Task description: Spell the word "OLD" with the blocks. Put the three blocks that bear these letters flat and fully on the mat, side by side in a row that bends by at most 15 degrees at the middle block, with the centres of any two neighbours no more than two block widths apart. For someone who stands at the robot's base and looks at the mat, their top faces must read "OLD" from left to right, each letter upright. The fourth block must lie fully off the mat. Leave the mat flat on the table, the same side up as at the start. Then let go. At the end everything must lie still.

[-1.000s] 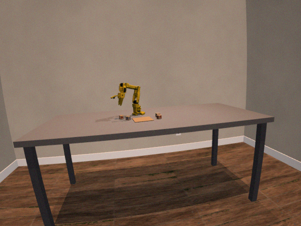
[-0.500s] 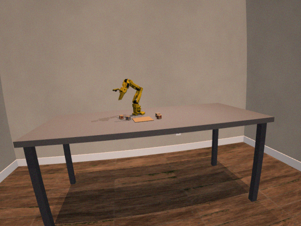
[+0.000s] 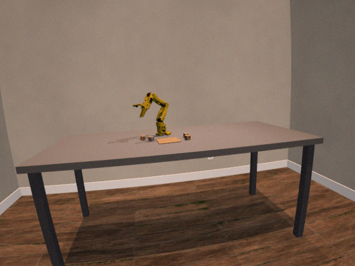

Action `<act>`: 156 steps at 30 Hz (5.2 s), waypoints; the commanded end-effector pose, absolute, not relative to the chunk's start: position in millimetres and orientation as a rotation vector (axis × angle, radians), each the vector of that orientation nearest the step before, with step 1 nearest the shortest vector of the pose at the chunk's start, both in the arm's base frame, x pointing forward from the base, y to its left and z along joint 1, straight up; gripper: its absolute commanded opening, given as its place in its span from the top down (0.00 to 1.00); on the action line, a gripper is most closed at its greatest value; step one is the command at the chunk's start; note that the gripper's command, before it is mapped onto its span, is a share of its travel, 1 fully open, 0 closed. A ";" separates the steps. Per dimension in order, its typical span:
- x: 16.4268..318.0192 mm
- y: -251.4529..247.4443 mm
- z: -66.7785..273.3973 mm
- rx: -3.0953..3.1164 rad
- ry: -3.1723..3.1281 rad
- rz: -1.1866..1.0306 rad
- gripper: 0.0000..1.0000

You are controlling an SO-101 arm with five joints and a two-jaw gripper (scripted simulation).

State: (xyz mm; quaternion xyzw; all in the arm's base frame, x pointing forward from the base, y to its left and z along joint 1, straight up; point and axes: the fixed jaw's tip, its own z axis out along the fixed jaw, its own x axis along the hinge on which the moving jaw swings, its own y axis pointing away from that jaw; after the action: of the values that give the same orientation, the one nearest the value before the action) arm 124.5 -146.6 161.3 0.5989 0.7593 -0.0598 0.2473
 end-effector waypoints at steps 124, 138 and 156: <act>229.9 91.3 182.4 -2.841 -0.323 -0.818 0.65; 227.5 105.2 182.8 -2.815 -0.604 -0.834 0.65; 226.9 108.2 182.9 -2.806 -0.665 -0.838 0.65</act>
State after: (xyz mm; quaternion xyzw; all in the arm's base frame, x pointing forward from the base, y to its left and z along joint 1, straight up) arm 227.1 106.9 169.3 0.9419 0.2185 0.2478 -0.0611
